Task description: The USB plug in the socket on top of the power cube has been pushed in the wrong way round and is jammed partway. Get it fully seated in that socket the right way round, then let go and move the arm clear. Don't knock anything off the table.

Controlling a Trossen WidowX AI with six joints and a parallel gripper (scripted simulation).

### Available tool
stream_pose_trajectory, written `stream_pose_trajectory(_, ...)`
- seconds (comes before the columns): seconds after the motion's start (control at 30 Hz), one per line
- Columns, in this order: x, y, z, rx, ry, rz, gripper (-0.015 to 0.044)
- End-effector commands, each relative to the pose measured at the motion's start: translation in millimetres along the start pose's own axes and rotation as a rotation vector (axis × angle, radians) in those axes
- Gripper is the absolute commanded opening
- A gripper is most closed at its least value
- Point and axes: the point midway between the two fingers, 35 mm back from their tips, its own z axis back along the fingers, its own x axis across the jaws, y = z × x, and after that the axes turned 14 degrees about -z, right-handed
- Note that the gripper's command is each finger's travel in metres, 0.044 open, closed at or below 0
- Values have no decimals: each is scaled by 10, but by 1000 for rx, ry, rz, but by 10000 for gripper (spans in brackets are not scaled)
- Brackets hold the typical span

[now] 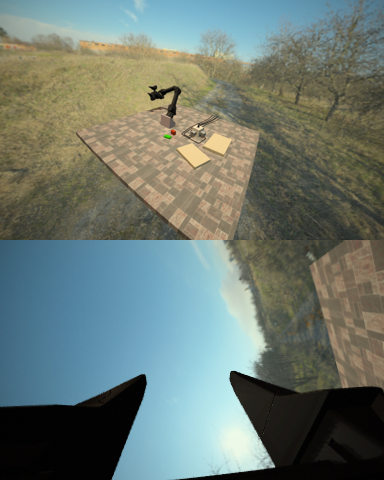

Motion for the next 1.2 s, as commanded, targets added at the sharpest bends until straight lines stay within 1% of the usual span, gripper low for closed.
stream_pose_trajectory(0.0, 0, -5, 14, -4, -2, -1, 426)
stream_pose_trajectory(0.03, 0, -19, 58, -15, -7, -3, 440)
stream_pose_trajectory(0.07, -1, -43, 131, -33, -16, -6, 440)
stream_pose_trajectory(0.17, 8, -127, 497, -129, -57, -12, 440)
stream_pose_trajectory(0.37, 54, -147, 1514, -428, -145, 11, 440)
stream_pose_trajectory(0.57, -39, 66, 2510, -751, -222, 8, 440)
stream_pose_trajectory(0.7, -165, 340, 3123, -978, -266, -10, 440)
stream_pose_trajectory(0.9, -462, 904, 3925, -1327, -320, -66, 440)
stream_pose_trajectory(1.03, -763, 1353, 4376, -1560, -346, -133, 440)
stream_pose_trajectory(1.17, -1083, 1887, 4715, -1793, -364, -216, 440)
